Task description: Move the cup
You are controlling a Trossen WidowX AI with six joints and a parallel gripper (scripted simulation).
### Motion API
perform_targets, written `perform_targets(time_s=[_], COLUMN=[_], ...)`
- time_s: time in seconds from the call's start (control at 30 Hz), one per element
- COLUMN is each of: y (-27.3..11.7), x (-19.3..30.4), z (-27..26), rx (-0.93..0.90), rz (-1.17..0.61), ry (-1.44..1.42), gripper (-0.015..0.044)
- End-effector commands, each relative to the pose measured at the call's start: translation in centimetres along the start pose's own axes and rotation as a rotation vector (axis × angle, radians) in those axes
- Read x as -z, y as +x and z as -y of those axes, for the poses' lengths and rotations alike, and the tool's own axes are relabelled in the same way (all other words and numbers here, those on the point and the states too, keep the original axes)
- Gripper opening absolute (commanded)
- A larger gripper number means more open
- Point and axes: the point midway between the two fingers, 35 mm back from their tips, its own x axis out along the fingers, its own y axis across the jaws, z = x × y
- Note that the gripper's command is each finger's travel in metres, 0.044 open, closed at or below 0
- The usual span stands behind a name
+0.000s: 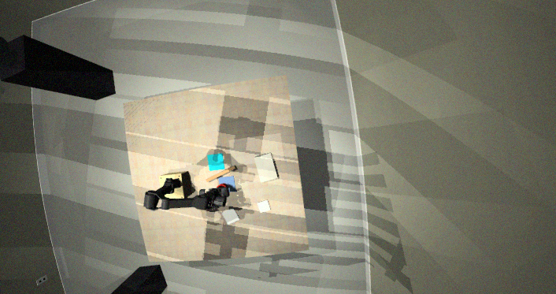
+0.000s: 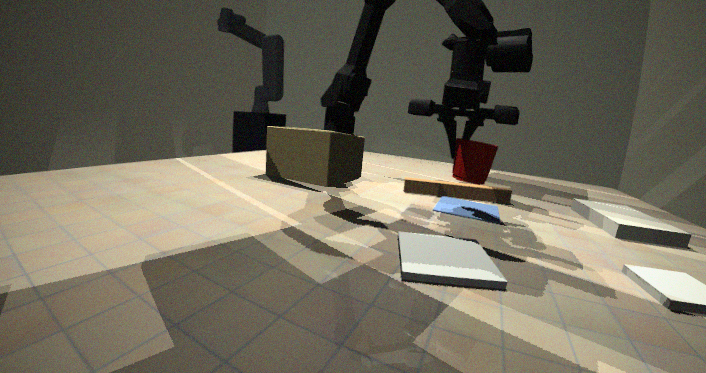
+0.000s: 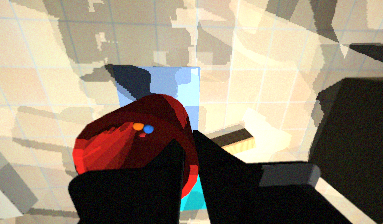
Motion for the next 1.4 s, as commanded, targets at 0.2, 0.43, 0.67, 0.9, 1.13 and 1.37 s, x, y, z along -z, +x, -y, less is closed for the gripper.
perform_targets(time_s=[0.2,0.43,0.67,0.9,1.13,1.37], y=[0.0,0.0,-0.1,-0.1,-0.2,-0.2], x=[1.3,3.0,4.6,6.1,7.5,8.9], z=[0.4,0.9,1.3,1.8,2.2,2.6], rx=[-0.001,-0.002,-0.002,-0.002,-0.002,-0.001], rz=[-0.002,-0.004,-0.006,-0.007,-0.008,-0.009], ry=[-0.001,-0.002,-0.002,-0.002,-0.002,-0.002], gripper=[0.0000,0.0000,0.0000,0.0000,0.0000,0.0000])
